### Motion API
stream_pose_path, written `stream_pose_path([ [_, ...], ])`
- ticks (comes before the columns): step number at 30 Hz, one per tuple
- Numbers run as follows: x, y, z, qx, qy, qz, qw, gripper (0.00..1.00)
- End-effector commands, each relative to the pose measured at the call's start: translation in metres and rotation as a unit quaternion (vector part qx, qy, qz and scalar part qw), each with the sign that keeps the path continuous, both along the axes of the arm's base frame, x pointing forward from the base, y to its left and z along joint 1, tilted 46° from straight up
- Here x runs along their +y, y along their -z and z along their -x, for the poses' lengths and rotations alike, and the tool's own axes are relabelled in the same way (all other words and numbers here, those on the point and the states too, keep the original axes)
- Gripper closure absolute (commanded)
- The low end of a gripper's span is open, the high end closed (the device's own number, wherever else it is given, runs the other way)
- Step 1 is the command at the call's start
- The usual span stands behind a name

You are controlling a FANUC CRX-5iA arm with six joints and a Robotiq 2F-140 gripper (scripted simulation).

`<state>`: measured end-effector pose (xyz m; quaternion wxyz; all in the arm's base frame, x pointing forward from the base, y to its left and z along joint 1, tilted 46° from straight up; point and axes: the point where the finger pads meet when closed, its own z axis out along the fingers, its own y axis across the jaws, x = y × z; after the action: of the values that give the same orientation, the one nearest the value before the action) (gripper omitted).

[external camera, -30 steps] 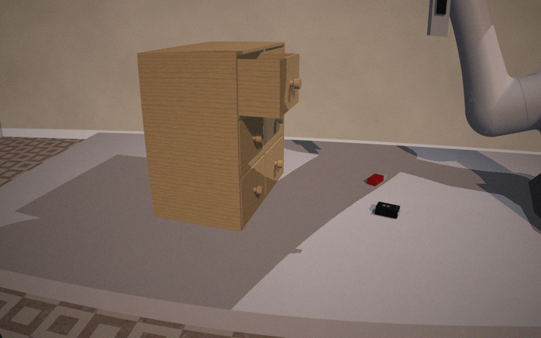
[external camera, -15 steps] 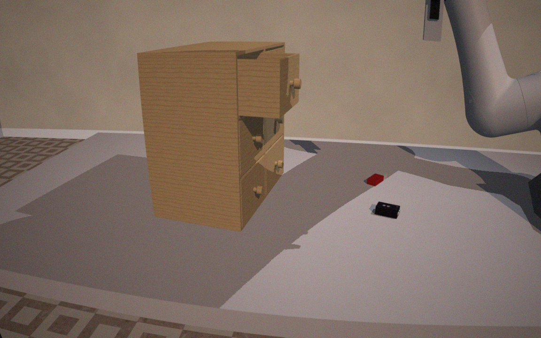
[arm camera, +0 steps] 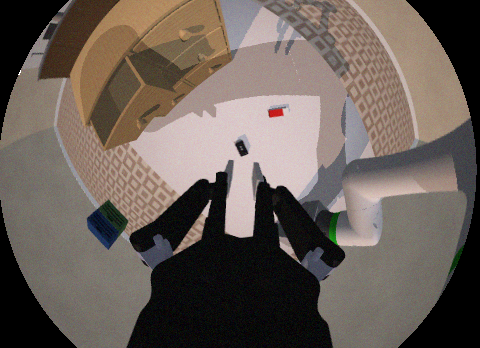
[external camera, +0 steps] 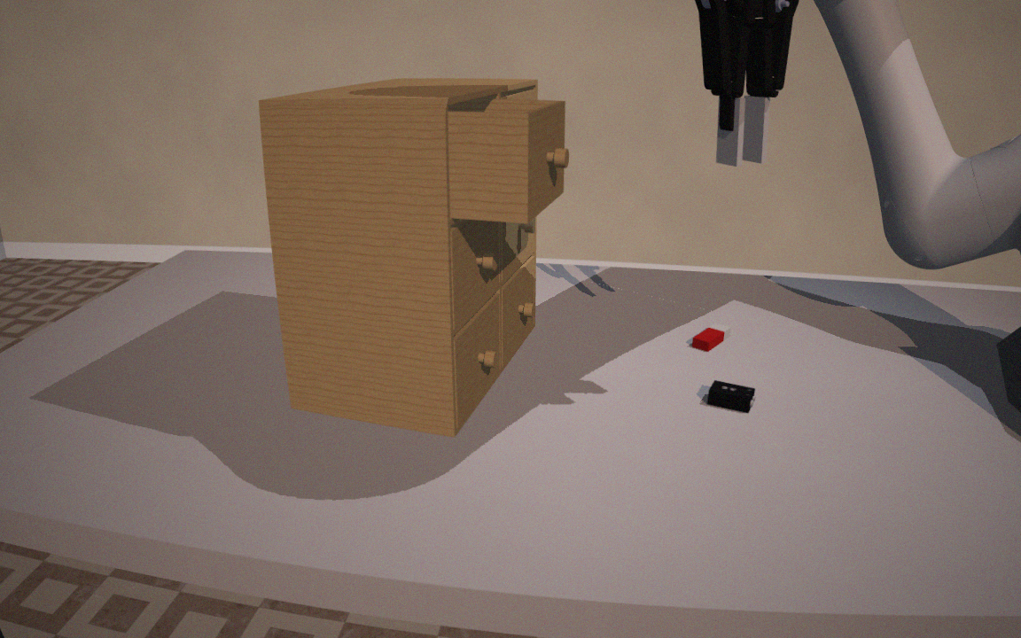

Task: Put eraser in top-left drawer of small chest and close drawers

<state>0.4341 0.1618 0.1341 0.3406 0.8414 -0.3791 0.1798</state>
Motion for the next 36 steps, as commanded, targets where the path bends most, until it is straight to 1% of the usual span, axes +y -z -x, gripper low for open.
stream_pose_path([
  [1, -0.041, 0.001, -0.013, -0.097, 0.077, -0.009, 0.992, 0.8],
  [2, -0.064, 0.002, -0.017, -0.124, 0.107, -0.01, 0.986, 0.8],
  [3, -0.064, 0.002, -0.017, -0.139, 0.119, -0.012, 0.983, 0.8],
  [5, -0.064, 0.002, -0.017, -0.139, 0.119, -0.012, 0.983, 0.8],
  [6, -0.088, 0.003, -0.019, -0.18, 0.16, -0.015, 0.97, 0.8],
  [7, -0.11, 0.005, -0.02, -0.205, 0.187, -0.016, 0.961, 0.8],
  [8, -0.11, 0.005, -0.02, -0.219, 0.199, -0.017, 0.955, 0.8],
  [9, -0.132, 0.007, -0.019, -0.235, 0.219, -0.018, 0.947, 0.8],
  [10, -0.132, 0.007, -0.019, -0.253, 0.234, -0.02, 0.939, 0.8],
  [11, -0.132, 0.007, -0.019, -0.256, 0.236, -0.02, 0.937, 0.8],
  [12, -0.152, 0.009, -0.018, -0.286, 0.267, -0.022, 0.92, 0.8],
  [13, -0.152, 0.009, -0.018, -0.289, 0.27, -0.022, 0.918, 0.8],
  [14, -0.17, 0.01, -0.016, -0.317, 0.298, -0.024, 0.9, 0.8],
  [15, -0.17, 0.01, -0.016, -0.319, 0.3, -0.024, 0.899, 0.8],
  [16, -0.186, 0.012, -0.013, -0.345, 0.326, -0.026, 0.88, 0.8],
  [17, -0.2, 0.014, -0.011, -0.361, 0.344, -0.027, 0.866, 0.8],
  [18, -0.2, 0.014, -0.011, -0.368, 0.349, -0.027, 0.862, 0.8],
  [20, -0.221, 0.017, -0.005, -0.401, 0.383, -0.03, 0.832, 0.8],
  [22, -0.221, 0.017, -0.005, -0.401, 0.383, -0.03, 0.832, 0.8],
  [24, -0.233, 0.019, -0.002, -0.42, 0.402, -0.031, 0.813, 0.8],
  [26, -0.238, 0.02, 0.0, -0.428, 0.411, -0.032, 0.805, 0.8],
  [28, -0.239, 0.02, 0.0, -0.429, 0.412, -0.032, 0.803, 0.8],
  [29, -0.239, 0.02, 0.0, -0.429, 0.412, -0.032, 0.803, 0.77],
  [36, -0.239, 0.02, 0.0, -0.429, 0.412, -0.032, 0.803, 0.77],
])
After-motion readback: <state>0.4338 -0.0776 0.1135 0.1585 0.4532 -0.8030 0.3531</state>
